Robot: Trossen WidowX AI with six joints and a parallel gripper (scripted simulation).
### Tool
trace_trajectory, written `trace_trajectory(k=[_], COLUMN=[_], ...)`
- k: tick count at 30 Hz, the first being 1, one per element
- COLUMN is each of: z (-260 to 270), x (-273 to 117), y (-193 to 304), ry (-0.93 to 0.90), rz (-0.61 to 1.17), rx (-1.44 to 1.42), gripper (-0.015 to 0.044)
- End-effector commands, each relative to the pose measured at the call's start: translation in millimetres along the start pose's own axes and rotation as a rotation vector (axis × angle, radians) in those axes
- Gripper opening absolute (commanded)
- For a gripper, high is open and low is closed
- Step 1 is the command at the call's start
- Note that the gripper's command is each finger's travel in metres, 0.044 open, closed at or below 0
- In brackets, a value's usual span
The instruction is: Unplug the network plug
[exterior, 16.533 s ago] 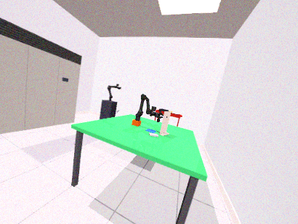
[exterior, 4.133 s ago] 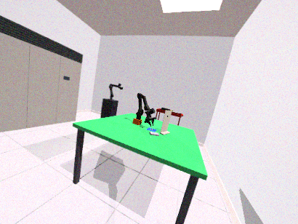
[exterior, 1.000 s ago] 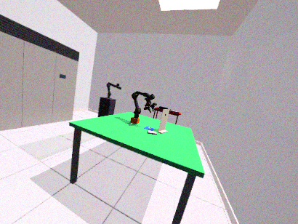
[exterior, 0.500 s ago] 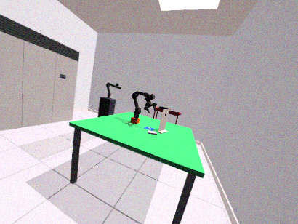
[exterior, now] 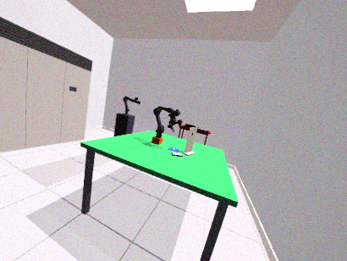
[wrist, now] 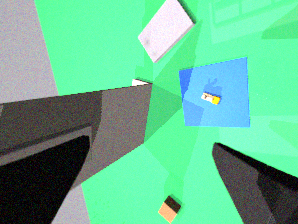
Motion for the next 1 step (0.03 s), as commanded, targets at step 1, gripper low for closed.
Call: trace_trajectory(k=[1], z=[0.1], x=[-0.5], y=[0.4], ry=[-0.001], rz=[0.004], rx=[-0.005], gripper=[0.044])
Point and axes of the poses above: the point midway between the two fingers, 35 mm back from their tips, its own x axis out along the fingers, its own z axis across the jaws, y = z × x, the point moved 8 cm from there along -x, back along the fingers, and after that the axes turned 13 degrees about -x, right-handed, at the moved point
